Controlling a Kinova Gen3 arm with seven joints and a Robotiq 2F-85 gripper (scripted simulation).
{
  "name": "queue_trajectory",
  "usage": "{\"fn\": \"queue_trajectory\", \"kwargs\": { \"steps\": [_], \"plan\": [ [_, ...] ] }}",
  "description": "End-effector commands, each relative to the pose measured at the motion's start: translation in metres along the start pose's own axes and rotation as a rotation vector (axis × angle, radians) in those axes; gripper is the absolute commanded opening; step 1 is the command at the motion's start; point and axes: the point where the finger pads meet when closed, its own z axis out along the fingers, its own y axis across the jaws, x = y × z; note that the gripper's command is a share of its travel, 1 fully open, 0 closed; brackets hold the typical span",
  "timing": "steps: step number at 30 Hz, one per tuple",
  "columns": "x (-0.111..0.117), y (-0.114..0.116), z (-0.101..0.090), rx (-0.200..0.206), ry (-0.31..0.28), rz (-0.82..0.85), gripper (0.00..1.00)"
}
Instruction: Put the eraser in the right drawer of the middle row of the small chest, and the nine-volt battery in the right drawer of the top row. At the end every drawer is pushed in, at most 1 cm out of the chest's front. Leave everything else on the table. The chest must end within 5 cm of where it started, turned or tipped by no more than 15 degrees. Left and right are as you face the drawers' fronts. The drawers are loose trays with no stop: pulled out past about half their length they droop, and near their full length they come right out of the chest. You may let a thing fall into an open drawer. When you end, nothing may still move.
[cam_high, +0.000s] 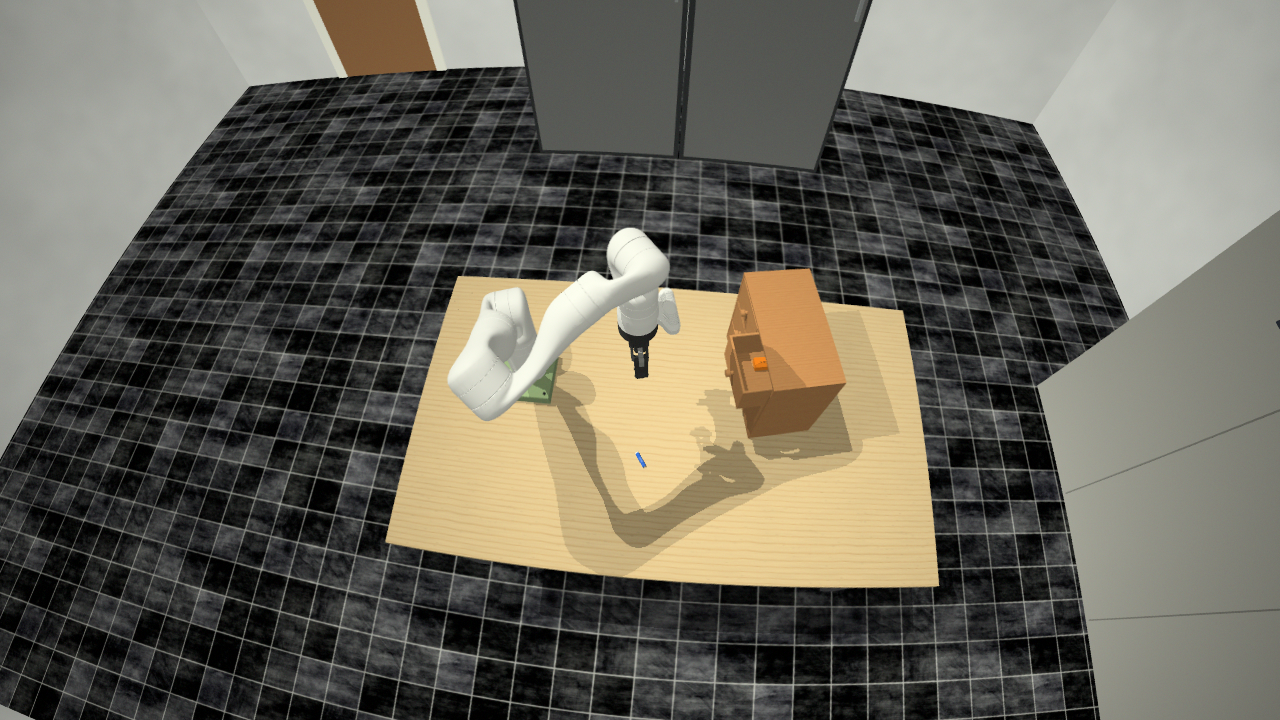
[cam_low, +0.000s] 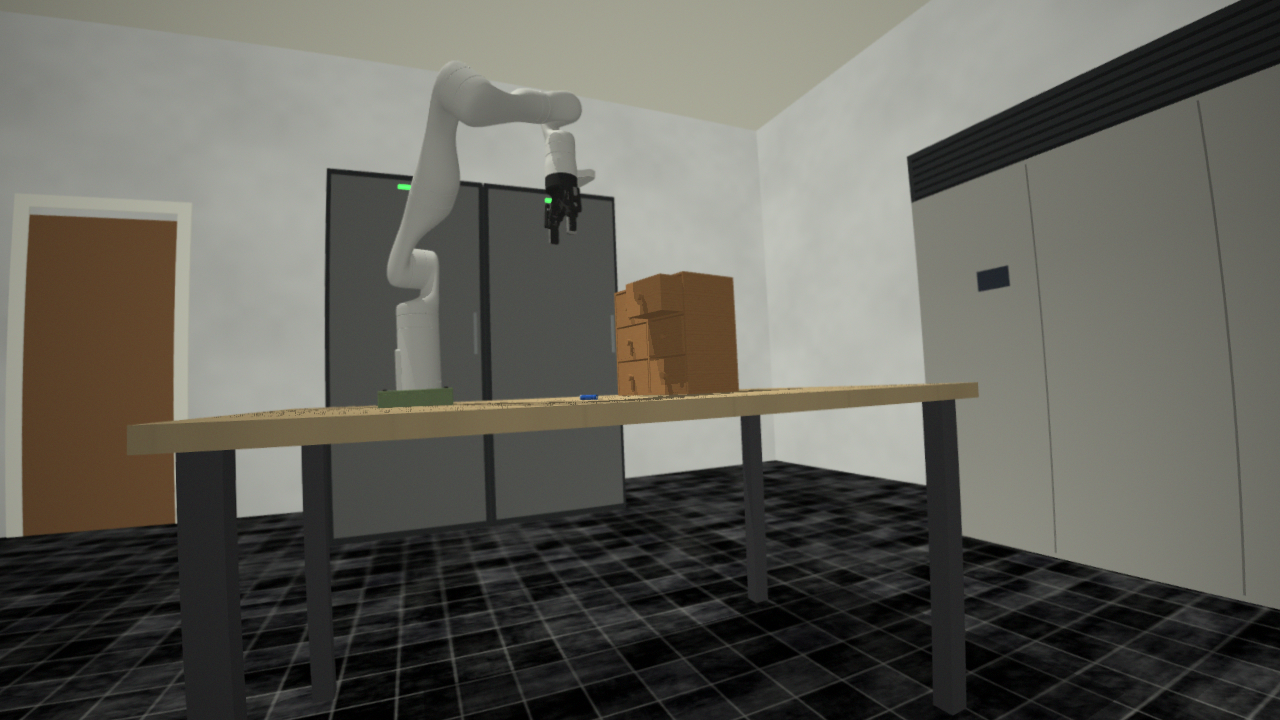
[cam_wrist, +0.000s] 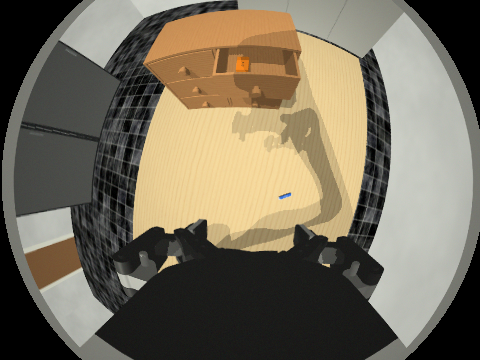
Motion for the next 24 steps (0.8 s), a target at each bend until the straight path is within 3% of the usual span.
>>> {"fn": "queue_trajectory", "kwargs": {
  "steps": [1, 24],
  "plan": [
    [0.0001, -0.0001, -0.0003, 0.000, 0.001, -0.003, 1.00],
    [0.0021, -0.0001, 0.0024, 0.000, 0.032, -0.006, 1.00]
  ]
}}
